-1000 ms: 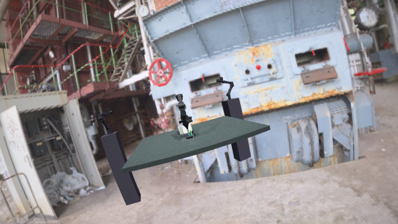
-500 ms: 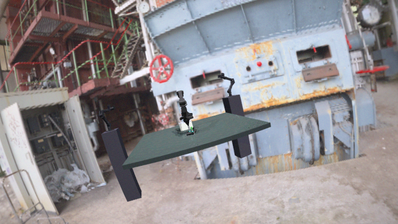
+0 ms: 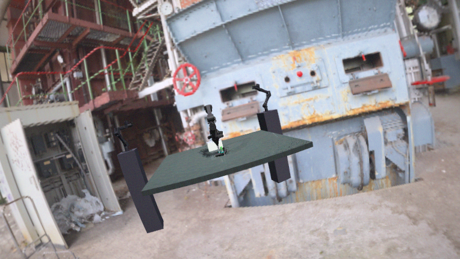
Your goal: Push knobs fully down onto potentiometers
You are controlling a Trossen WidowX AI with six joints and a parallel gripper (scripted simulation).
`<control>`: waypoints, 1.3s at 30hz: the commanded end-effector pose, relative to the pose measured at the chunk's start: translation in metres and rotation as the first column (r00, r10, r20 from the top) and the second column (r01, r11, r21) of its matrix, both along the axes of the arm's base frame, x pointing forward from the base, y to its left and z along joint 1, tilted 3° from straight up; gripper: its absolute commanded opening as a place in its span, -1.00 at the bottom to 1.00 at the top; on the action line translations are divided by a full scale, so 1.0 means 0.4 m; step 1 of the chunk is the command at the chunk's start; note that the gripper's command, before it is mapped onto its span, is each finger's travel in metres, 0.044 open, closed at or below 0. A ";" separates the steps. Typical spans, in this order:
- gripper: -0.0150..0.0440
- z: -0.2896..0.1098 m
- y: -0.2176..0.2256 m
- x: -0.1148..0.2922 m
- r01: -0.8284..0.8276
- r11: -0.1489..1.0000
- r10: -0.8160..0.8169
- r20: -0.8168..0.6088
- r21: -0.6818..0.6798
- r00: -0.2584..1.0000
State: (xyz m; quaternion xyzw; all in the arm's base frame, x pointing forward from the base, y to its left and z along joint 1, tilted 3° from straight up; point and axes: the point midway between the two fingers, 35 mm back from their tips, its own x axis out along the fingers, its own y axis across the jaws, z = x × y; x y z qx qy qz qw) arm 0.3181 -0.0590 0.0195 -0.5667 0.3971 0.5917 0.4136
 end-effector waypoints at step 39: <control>-0.49 -0.051 0.000 0.001 -0.004 1.000 0.004 0.002 -0.004 1.000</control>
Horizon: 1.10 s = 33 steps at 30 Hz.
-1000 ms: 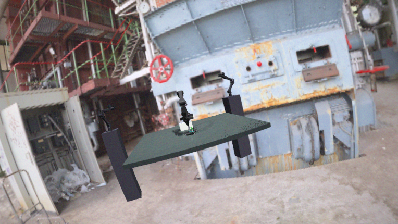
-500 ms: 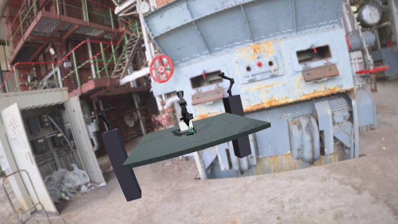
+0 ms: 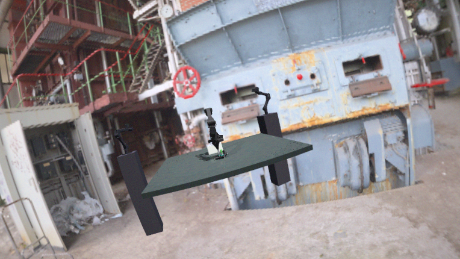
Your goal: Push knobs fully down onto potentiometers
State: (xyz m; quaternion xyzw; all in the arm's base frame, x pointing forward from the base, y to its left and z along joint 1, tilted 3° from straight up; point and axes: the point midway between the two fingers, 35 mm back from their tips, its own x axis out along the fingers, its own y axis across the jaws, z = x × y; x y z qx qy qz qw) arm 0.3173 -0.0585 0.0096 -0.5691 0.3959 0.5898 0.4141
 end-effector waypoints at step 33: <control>-0.49 -0.041 0.000 0.003 -0.003 1.000 0.003 -0.004 -0.002 1.000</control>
